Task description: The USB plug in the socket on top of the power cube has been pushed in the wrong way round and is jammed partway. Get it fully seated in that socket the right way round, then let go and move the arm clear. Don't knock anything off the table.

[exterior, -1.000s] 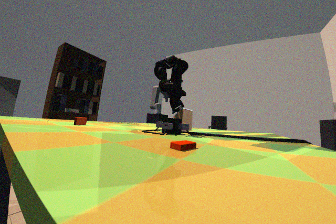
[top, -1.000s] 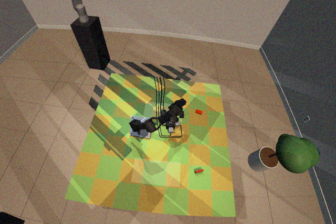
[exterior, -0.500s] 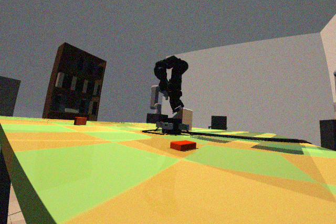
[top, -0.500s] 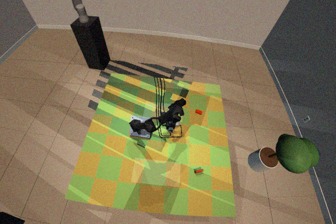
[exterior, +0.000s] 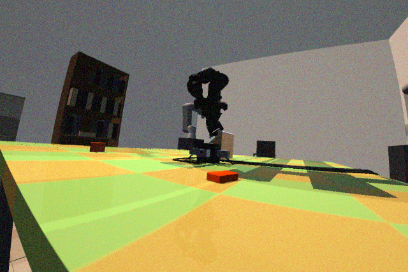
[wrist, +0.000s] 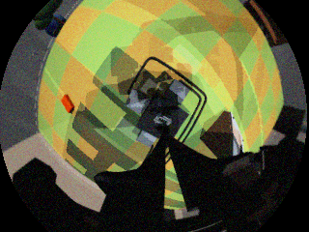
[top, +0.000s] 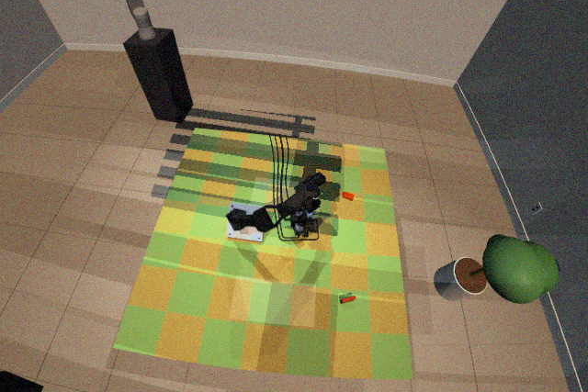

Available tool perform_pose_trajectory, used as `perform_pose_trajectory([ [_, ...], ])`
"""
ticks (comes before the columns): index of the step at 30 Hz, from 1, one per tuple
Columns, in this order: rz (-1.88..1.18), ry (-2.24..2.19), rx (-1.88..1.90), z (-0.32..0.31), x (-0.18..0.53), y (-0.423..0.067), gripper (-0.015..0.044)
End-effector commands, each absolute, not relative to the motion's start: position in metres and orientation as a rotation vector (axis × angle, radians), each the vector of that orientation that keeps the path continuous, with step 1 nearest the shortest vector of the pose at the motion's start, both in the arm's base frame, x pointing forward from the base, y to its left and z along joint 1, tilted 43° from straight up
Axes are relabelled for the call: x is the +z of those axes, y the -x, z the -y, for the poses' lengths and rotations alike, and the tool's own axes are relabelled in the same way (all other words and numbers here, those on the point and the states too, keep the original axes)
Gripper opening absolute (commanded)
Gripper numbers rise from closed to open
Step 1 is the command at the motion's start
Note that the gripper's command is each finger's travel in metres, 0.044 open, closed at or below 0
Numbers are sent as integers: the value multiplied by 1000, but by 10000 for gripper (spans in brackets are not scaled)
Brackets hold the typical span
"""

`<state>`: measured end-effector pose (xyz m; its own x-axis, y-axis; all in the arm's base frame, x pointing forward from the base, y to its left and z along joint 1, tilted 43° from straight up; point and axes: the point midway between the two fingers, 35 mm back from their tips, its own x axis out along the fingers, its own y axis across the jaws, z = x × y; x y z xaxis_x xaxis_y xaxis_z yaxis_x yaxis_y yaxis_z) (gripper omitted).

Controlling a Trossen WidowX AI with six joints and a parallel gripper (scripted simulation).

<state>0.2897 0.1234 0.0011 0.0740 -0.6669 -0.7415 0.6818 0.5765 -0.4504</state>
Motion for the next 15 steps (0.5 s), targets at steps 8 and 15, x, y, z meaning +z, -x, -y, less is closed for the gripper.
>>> perform_pose_trajectory([
  [8, -1234, 205, -852, -123, 1, -290, 0],
  [15, -1313, 353, -739, -123, 1, -290, 0],
])
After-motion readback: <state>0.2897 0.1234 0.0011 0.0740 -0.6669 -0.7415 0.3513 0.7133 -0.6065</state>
